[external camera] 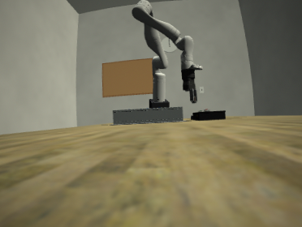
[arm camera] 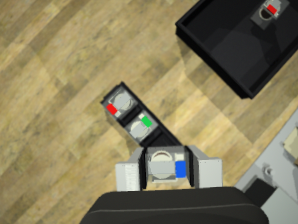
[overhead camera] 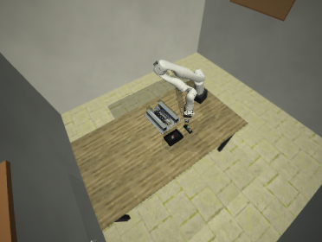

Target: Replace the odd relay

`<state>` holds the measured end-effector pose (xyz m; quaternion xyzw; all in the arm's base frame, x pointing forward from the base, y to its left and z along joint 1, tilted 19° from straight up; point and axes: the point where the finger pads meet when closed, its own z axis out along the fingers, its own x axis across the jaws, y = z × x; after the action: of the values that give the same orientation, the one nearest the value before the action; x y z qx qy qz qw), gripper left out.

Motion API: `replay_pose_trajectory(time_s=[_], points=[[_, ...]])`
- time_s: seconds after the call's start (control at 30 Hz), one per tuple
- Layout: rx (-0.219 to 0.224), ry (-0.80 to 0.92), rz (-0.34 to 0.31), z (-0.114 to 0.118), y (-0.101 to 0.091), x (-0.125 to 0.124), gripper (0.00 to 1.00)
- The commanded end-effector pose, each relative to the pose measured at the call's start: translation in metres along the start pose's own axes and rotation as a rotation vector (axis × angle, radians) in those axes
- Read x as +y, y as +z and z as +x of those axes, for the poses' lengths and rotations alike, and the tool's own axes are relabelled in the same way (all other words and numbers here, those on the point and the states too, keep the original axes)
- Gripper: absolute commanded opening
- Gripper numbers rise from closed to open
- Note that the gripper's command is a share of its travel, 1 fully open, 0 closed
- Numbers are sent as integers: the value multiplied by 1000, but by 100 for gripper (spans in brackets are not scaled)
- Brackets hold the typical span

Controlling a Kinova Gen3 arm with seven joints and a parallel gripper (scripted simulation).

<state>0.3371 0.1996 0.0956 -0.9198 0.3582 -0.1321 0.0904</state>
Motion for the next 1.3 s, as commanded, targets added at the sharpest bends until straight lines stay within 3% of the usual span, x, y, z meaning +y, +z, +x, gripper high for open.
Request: replay_pose_trajectory(time_s=[0.0,0.27,1.27], points=[[1,7,2,-1,-1,-1,0],[2,36,2,-1,-1,-1,0],[1,468,2,-1,0,-1,0]])
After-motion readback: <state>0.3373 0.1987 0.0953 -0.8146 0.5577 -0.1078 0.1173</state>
